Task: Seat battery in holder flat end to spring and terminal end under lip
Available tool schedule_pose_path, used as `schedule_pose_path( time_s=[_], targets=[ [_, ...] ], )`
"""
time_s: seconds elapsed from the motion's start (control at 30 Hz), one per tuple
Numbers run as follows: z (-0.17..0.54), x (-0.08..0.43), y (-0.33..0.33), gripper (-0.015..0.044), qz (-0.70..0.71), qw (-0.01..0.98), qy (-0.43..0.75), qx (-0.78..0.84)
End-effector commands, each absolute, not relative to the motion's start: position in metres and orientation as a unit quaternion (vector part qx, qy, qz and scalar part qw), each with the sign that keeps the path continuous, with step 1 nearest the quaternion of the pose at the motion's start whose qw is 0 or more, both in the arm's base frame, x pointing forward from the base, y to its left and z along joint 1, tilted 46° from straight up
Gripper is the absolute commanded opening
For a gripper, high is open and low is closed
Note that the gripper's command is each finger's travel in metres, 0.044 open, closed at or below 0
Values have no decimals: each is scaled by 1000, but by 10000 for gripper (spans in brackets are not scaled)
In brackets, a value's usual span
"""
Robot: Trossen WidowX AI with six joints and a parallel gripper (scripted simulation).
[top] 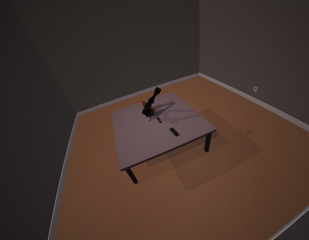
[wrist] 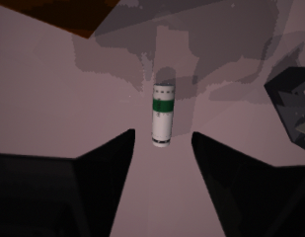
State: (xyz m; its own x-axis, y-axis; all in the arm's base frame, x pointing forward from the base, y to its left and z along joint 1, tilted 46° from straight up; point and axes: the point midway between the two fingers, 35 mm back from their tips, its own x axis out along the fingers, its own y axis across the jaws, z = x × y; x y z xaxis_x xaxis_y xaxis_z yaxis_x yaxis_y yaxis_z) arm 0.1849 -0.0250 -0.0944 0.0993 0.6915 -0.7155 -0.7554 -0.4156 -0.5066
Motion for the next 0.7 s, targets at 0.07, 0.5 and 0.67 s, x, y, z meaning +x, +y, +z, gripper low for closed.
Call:
schedule_pose_path(
  time_s=[0.07,0.5,0.67],
  targets=[
    [-95,184,-22,235,669,538,16,-512],
    [-110,187,-8,235,669,538,17,-512],
    [-115,188,-3,235,669,538,17,-512]
  ],
)
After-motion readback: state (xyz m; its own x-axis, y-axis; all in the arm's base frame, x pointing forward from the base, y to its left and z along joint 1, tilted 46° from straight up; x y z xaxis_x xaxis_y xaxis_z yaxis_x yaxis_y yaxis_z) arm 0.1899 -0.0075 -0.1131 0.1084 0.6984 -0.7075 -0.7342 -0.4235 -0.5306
